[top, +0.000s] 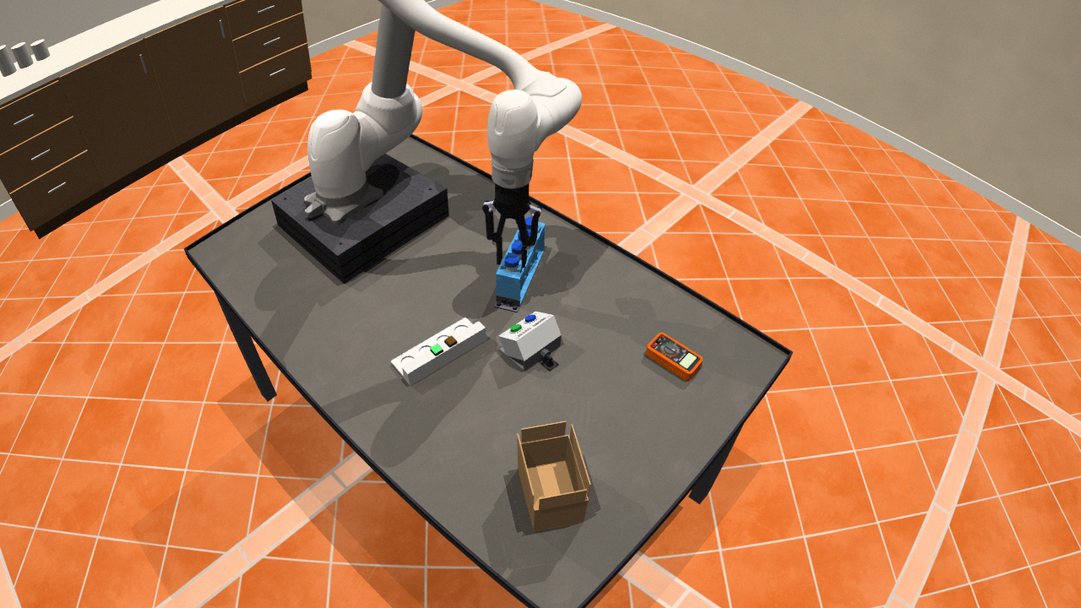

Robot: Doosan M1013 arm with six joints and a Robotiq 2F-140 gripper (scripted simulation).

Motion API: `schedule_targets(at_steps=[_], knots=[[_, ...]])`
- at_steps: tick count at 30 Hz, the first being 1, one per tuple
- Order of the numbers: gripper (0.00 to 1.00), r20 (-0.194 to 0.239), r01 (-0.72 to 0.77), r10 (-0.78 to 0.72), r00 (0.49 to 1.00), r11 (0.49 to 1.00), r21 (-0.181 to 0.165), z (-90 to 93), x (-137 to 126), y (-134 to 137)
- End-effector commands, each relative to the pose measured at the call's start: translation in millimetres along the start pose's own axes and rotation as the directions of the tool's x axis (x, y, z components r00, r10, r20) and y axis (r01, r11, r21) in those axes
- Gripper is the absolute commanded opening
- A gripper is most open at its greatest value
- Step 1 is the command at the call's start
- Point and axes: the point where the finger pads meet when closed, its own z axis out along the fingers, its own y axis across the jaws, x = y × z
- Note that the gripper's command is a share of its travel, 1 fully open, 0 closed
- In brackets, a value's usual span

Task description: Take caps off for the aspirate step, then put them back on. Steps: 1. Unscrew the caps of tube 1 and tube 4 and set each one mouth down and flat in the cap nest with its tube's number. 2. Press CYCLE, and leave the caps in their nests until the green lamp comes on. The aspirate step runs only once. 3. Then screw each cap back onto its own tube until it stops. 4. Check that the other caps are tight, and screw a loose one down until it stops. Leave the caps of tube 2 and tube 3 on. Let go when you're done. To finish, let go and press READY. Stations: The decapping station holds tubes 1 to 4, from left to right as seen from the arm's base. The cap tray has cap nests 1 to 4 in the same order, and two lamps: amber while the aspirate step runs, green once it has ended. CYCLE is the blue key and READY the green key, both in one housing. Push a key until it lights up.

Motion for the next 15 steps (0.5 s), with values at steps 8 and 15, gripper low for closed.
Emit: schedule_targets(at_steps=[8, 15], knots=[[0.41, -0.007, 0.28, -0.28, 0.96, 0.96, -0.007, -0.6, -0.2, 0.4], [0.3, -0.007, 0.28, -0.28, 0.96, 0.96, -0.007, -0.7, -0.2, 0.4]])
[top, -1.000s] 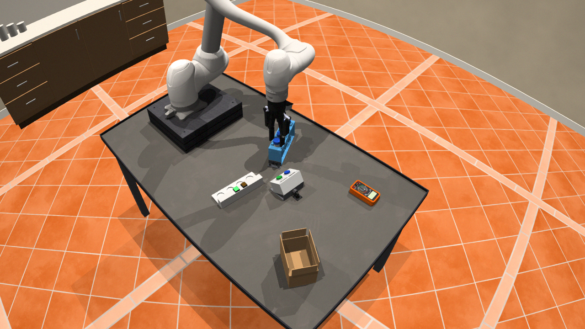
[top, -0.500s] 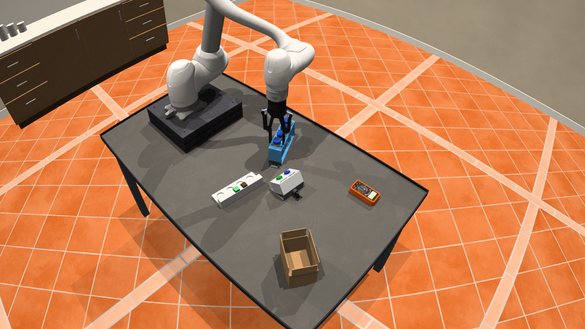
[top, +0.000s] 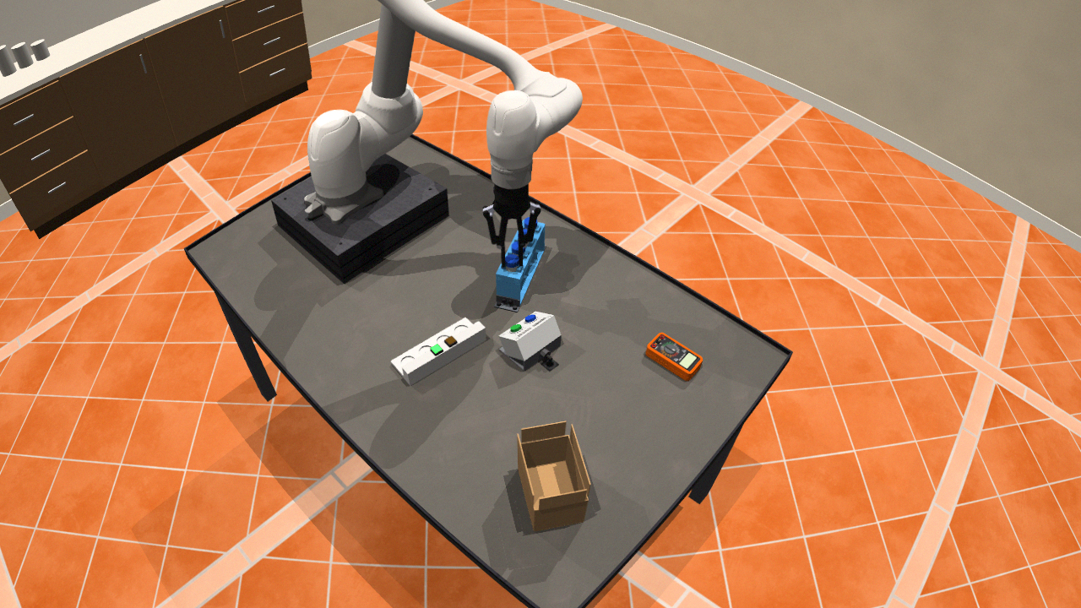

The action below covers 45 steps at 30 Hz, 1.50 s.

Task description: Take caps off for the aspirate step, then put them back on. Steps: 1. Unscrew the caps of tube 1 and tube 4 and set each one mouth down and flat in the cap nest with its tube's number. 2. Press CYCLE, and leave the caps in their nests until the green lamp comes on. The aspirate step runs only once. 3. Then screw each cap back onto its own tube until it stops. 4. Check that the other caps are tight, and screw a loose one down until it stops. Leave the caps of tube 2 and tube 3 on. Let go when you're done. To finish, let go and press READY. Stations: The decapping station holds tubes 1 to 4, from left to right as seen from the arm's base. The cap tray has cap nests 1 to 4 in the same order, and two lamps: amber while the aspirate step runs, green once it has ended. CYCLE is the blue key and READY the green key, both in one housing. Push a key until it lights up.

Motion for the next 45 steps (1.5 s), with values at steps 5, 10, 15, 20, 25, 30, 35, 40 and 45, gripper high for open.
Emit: schedule_targets(at_steps=[5, 10, 15, 20, 25, 30, 35, 40, 45], knots=[[0.3, 0.0, 0.0, 0.0, 1.0, 1.0, -0.001, -0.6, -0.2, 0.4], [0.3, 0.0, 0.0, 0.0, 1.0, 1.0, -0.001, -0.6, -0.2, 0.4], [0.3, 0.0, -0.166, 0.166, 0.986, 0.986, -0.001, -0.6, -0.3, 0.3], [0.3, 0.0, -0.327, 0.327, 0.945, 0.945, -0.001, -0.5, -0.3, 0.3], [0.3, 0.0, -0.42, 0.42, 0.908, 0.908, -0.001, -0.5, -0.3, 0.3], [0.3, 0.0, -0.565, 0.565, 0.825, 0.825, -0.001, -0.5, -0.3, 0.3], [0.3, 0.0, -0.694, 0.694, 0.72, 0.72, -0.001, -0.5, -0.3, 0.3], [0.3, -0.001, -0.707, 0.707, 0.707, 0.707, -0.001, -0.4, -0.3, 0.3], [0.41, 0.0, -0.707, 0.707, 0.707, 0.707, -0.001, 0.6, -0.3, 0.3]])
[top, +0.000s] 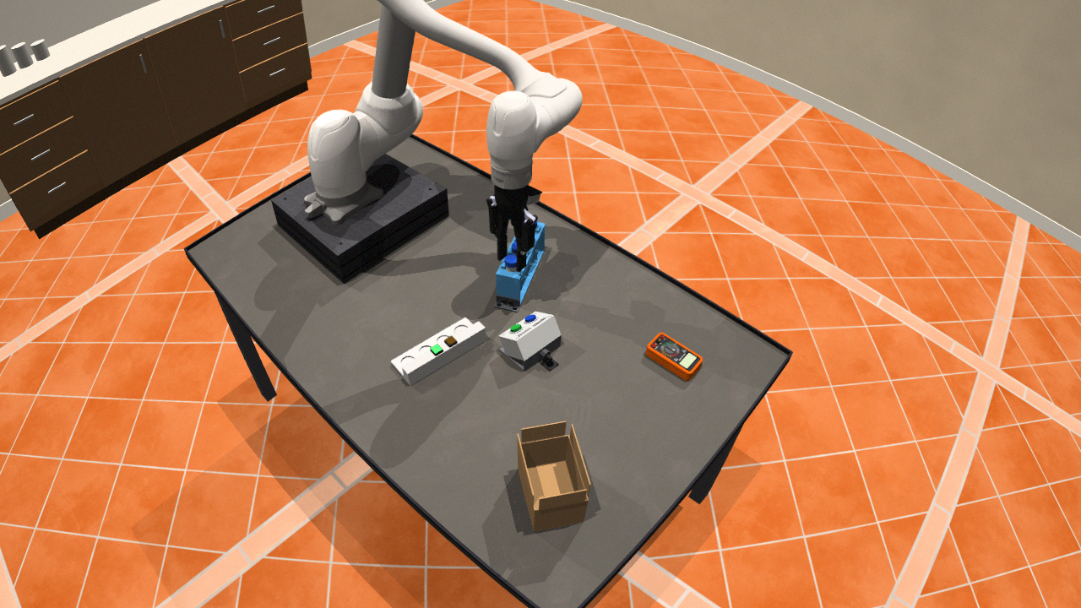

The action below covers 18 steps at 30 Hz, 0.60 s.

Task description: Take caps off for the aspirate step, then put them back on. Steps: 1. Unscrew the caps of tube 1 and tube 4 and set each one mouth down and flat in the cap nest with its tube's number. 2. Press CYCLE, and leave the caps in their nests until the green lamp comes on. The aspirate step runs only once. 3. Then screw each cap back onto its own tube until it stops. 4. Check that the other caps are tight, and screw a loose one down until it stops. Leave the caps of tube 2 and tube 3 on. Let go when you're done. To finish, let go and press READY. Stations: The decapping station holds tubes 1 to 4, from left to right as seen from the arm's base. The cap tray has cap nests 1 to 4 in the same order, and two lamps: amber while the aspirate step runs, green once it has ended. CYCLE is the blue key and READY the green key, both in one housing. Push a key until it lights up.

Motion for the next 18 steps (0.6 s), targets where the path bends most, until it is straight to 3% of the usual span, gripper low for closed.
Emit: schedule_targets(at_steps=[1, 7, 11, 18], knots=[[0.41, -0.001, 0.0, 0.0, 1.0, 1.0, -0.001, -0.7, 0.2, 0.5], [0.41, -0.001, 0.0, 0.0, 1.0, 1.0, -0.001, -0.7, 0.2, 0.6], [0.41, 0.0, 0.08, -0.08, 0.997, 0.997, -0.002, -1.6, 0.3, 0.5], [0.41, 0.0, 0.352, -0.352, 0.936, 0.936, -0.002, -1.6, 0.3, 0.5]])
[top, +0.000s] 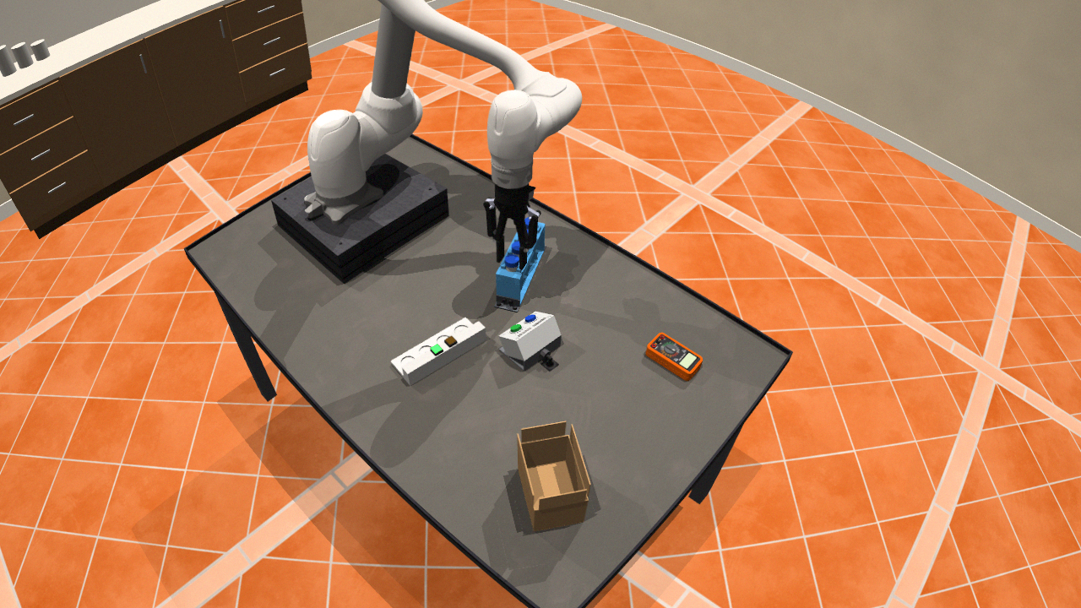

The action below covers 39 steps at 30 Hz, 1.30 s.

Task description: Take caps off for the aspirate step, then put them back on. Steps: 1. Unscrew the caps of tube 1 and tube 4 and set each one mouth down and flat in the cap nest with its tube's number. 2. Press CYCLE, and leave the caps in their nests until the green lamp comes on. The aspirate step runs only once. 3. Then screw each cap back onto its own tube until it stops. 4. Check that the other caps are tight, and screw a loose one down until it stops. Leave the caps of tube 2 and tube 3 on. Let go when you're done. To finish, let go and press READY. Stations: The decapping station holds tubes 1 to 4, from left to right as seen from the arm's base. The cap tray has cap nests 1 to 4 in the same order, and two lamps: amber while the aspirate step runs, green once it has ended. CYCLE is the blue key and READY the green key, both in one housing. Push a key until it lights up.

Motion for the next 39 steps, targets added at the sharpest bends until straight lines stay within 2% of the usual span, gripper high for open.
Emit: schedule_targets(at_steps=[1, 8, 10, 16, 20, 21, 35, 39], knots=[[0.41, -0.007, 0.132, -0.132, 0.991, 0.991, -0.003, -0.7, 0.0, 0.6], [0.41, -0.005, 0.4, -0.4, 0.916, 0.916, -0.005, -0.7, 0.0, 0.6], [0.41, -0.005, 0.4, -0.4, 0.916, 0.916, -0.005, -0.7, 0.0, 0.6], [0.41, -0.004, 0.604, -0.604, 0.797, 0.797, -0.006, -0.7, -0.1, 0.5], [0.41, -0.004, 0.604, -0.604, 0.797, 0.797, -0.006, -0.7, 0.0, 0.5], [0.3, -0.004, 0.604, -0.604, 0.797, 0.797, -0.006, -0.7, -0.1, 0.5], [0.3, -0.004, 0.604, -0.604, 0.797, 0.797, -0.006, -0.7, 0.0, 0.5], [0.3, -0.005, 0.433, -0.433, 0.901, 0.901, -0.005, -0.7, -0.1, 0.5]])
